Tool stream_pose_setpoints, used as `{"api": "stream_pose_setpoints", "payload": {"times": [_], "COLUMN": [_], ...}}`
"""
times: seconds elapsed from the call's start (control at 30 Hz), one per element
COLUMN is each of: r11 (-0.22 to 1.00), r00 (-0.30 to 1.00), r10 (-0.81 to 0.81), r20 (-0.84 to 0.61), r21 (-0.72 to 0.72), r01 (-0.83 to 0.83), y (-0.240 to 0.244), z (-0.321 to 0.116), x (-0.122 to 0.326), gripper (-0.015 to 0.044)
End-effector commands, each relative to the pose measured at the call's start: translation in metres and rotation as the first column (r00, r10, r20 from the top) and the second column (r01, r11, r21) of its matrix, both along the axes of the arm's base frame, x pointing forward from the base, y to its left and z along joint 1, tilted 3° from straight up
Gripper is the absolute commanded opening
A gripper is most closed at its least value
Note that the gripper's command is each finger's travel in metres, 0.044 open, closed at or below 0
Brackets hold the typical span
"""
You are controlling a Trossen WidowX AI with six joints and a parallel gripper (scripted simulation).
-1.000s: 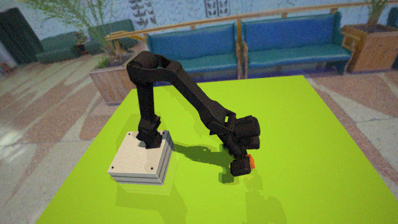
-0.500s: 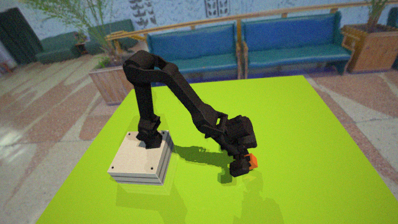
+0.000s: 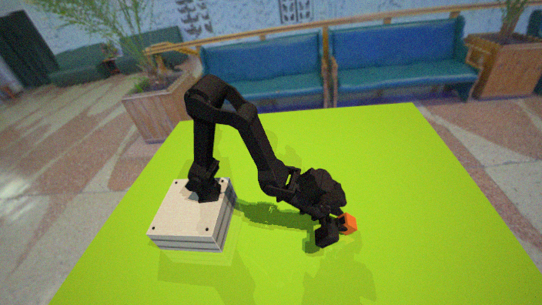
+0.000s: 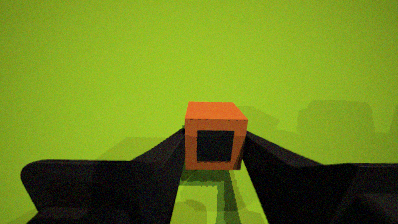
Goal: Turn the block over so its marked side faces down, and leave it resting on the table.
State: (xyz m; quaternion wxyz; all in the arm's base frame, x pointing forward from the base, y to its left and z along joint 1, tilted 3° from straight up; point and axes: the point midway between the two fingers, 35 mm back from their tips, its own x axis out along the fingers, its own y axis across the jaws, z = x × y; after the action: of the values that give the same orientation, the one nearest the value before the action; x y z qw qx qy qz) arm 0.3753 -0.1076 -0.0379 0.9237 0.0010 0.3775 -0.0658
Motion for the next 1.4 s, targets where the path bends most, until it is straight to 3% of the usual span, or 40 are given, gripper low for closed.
{"api": "stream_pose_setpoints", "payload": {"times": [0.0, 0.5, 1.17, 1.37], "r11": [1.000, 0.999, 0.999, 0.999], "r00": [0.999, 0.968, 0.961, 0.961], "r10": [0.004, 0.024, 0.026, 0.026], "r20": [0.051, 0.249, 0.276, 0.276], "r21": [0.001, -0.034, -0.037, -0.037], "r01": [-0.004, -0.016, -0.017, -0.017], "y": [0.002, 0.006, 0.006, 0.006], "z": [-0.010, -0.007, -0.004, -0.004], "x": [-0.005, -0.019, -0.020, -0.020], "gripper": [0.0000, 0.0000, 0.0000, 0.0157]}}
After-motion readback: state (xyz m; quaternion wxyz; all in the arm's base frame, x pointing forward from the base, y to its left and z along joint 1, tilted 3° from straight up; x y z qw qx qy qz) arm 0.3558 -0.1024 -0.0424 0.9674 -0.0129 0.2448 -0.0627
